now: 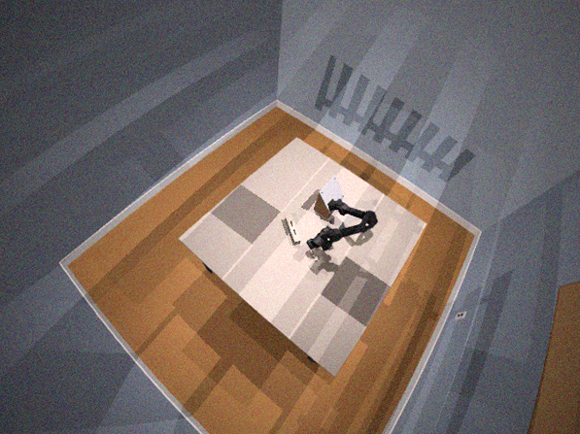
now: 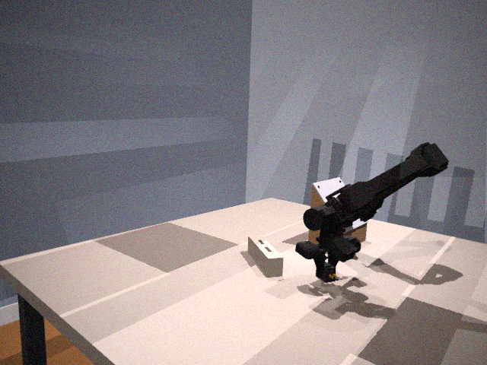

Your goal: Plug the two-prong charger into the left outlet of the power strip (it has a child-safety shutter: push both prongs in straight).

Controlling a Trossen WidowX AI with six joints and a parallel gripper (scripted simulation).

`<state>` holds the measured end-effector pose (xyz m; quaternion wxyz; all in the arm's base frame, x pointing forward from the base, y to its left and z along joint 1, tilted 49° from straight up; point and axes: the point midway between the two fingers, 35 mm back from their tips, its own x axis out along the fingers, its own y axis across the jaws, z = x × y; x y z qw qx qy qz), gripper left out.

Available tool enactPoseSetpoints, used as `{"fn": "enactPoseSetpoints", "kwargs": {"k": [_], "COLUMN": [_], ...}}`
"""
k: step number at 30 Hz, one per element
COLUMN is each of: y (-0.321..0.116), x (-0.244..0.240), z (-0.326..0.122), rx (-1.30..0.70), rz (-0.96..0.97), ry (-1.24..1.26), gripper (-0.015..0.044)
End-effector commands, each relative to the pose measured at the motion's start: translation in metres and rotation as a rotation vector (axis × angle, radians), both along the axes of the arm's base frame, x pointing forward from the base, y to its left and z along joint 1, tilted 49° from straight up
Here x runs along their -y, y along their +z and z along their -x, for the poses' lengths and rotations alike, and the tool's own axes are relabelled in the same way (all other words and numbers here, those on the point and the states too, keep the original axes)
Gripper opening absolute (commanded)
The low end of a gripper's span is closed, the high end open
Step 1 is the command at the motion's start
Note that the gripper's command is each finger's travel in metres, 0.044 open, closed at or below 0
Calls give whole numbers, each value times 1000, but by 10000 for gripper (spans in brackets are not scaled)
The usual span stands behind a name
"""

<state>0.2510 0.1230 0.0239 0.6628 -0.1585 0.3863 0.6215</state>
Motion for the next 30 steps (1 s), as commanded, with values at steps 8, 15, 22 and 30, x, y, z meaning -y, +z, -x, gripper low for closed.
{"fn": "enactPoseSetpoints", "kwargs": {"k": [8, 15, 22, 30], "y": [15, 30, 30, 22], "x": [20, 41, 46, 49], "z": [-2, -1, 1, 2], "rx": [-4, -10, -24, -122], "rz": [2, -1, -2, 3], "ry": [-1, -2, -15, -107], "gripper": [0, 0, 0, 0]}}
